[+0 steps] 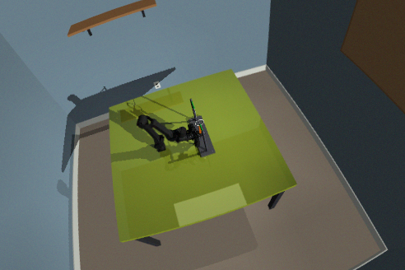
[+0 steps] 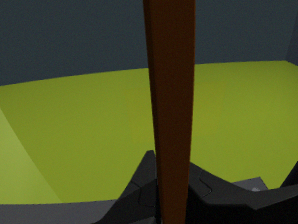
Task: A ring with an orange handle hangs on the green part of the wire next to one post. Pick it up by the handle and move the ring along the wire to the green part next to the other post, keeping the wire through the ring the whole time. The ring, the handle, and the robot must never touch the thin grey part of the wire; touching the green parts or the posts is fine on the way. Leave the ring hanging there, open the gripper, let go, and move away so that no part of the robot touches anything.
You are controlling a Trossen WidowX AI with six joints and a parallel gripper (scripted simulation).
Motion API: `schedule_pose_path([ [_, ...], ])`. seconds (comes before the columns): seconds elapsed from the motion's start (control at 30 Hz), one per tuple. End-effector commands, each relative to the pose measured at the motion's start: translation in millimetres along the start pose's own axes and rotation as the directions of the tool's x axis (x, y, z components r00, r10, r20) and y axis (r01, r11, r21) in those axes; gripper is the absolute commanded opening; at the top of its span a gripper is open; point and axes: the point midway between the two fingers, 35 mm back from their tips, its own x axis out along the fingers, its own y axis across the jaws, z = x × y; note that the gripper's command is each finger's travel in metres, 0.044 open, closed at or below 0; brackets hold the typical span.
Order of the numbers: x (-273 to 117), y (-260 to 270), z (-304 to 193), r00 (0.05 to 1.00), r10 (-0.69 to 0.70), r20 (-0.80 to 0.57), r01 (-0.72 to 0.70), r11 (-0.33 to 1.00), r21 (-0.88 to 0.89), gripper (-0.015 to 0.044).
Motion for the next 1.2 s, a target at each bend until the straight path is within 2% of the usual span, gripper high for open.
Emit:
schedule_pose_path([
  [0.0, -0.6, 2.5, 0.4, 1.000, 0.004, 0.001, -0.004, 1.000, -0.020, -0.0150],
  [0.33, -11.5, 3.6, -0.5, 0.996, 0.027, -0.085, -0.034, 0.996, -0.083, -0.0150],
  [0.9, -11.5, 1.2, -0.4, 0.992, 0.086, -0.095, -0.106, 0.967, -0.230, -0.0150],
  [1.17, -12.5, 7.2, -2.9, 0.991, 0.094, -0.095, -0.114, 0.965, -0.238, -0.0150],
])
